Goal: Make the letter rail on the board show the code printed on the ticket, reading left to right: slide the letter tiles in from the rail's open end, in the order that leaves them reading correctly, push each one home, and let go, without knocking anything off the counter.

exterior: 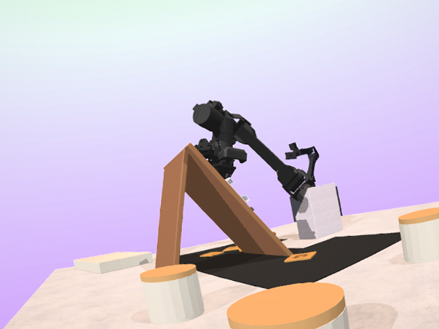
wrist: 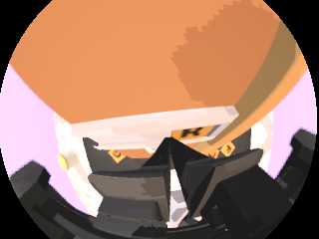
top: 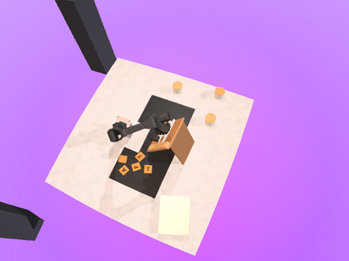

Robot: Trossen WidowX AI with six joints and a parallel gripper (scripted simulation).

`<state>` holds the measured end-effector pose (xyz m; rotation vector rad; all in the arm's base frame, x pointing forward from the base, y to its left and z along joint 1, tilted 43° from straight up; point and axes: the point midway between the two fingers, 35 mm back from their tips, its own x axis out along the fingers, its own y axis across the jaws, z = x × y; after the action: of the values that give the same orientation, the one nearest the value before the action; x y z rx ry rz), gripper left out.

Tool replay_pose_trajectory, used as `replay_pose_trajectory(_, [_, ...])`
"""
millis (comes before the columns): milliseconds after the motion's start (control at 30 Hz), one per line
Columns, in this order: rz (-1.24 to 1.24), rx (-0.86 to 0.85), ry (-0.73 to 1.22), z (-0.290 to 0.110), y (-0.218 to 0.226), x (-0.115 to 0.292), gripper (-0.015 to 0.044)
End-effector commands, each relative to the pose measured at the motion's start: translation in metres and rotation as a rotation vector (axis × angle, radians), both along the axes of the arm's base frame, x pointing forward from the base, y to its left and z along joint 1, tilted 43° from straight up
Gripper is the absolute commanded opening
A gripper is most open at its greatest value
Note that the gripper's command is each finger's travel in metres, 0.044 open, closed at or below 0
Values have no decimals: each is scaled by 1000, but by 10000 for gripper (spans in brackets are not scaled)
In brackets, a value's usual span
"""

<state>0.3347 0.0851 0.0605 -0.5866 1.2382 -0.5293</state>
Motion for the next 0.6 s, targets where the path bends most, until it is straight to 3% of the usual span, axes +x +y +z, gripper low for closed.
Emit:
replay_pose_trajectory(0, [-3,-2,-1,3,2,-5,0])
replay_pose_trajectory(433, [-3,-2,0,9,9,-20,0])
replay_pose_trajectory(567, [248,-47,122,24,28,-28,105])
